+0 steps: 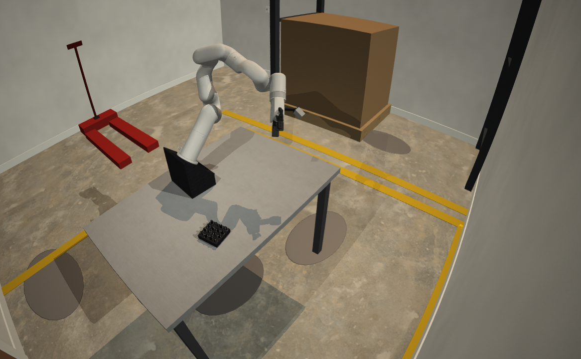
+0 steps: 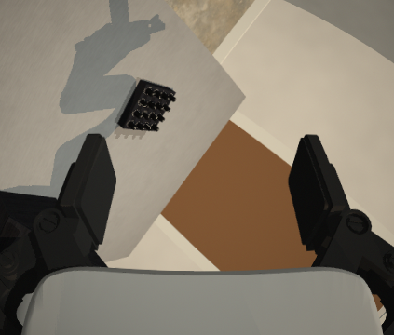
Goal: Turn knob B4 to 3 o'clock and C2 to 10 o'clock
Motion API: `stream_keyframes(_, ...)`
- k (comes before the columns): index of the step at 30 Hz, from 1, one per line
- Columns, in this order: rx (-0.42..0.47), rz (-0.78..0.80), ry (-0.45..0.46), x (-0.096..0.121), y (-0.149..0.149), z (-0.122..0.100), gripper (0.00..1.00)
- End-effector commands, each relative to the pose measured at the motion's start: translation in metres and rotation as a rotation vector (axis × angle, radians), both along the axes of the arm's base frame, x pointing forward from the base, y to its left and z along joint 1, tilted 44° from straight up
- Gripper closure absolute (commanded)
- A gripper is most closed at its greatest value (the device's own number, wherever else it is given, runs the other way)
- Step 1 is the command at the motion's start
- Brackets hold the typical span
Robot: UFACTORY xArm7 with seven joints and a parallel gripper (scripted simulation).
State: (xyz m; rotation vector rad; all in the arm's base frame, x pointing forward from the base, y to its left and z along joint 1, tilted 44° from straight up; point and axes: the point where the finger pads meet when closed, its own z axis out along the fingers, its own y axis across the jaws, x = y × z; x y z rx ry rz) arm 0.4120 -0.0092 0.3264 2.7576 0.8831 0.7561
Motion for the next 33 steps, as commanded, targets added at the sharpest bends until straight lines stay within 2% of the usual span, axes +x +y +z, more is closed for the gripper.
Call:
stream_keyframes(1,0.002,-0.006,0.001,0.001,-0.001,0.001,0.0)
stream_keyframes(2,0.002,-0.006,0.001,0.001,-0.001,0.001,0.0)
stream_keyframes(3,0.023,-0.099,0.076,0.0,-0.004,-0.009,0.0)
stream_keyframes(4,0.029,-0.125,0.097,0.0,-0.005,-0.012,0.0)
stream_keyframes(9,0.04,-0.17,0.133,0.0,-0.005,-0.017,0.0)
stream_keyframes(10,0.055,-0.231,0.183,-0.001,-0.006,-0.025,0.0)
stream_keyframes(20,0.055,-0.231,0.183,-0.001,-0.006,-0.025,0.0)
stream_keyframes(22,0.084,-0.347,0.281,-0.003,-0.004,-0.04,0.0)
stream_keyframes(26,0.089,-0.366,0.297,-0.004,-0.004,-0.042,0.0)
stream_keyframes(27,0.108,-0.437,0.359,-0.006,-0.001,-0.052,0.0)
stream_keyframes(33,0.113,-0.457,0.376,-0.006,0.0,-0.055,0.0)
